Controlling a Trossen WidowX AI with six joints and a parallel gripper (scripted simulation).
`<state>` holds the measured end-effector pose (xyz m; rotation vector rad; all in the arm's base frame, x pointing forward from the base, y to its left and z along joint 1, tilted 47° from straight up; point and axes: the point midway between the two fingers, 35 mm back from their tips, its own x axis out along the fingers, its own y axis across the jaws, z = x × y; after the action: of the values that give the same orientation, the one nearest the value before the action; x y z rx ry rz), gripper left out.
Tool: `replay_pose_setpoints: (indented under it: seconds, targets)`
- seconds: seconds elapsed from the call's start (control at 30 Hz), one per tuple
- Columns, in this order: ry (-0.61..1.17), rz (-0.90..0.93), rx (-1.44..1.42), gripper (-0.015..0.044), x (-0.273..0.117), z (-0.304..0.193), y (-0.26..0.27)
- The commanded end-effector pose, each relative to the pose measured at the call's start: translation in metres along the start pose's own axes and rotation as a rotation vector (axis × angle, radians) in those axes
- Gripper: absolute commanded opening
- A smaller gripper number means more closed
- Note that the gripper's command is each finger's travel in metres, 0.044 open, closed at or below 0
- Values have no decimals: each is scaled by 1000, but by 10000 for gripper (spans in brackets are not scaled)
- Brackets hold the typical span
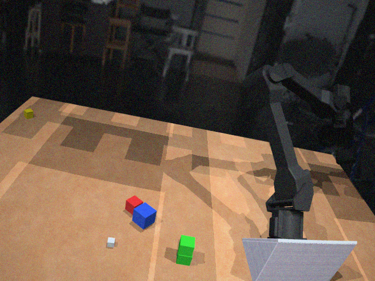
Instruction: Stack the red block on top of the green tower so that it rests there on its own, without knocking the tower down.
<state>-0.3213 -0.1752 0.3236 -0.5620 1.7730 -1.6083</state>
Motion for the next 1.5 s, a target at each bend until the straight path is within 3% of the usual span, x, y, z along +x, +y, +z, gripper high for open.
replay_pose_setpoints:
  seconds: [0.0, 0.33, 0.8, 1.47]
  targets:
    - [-1, 0, 1, 426, 0, 0, 0]
    - [-52, -5, 48, 440, 12, 38, -15]
    - [-254, 56, 157, 440, 18, 143, -20]
    - [-529, 196, 279, 440, -29, 291, -15]
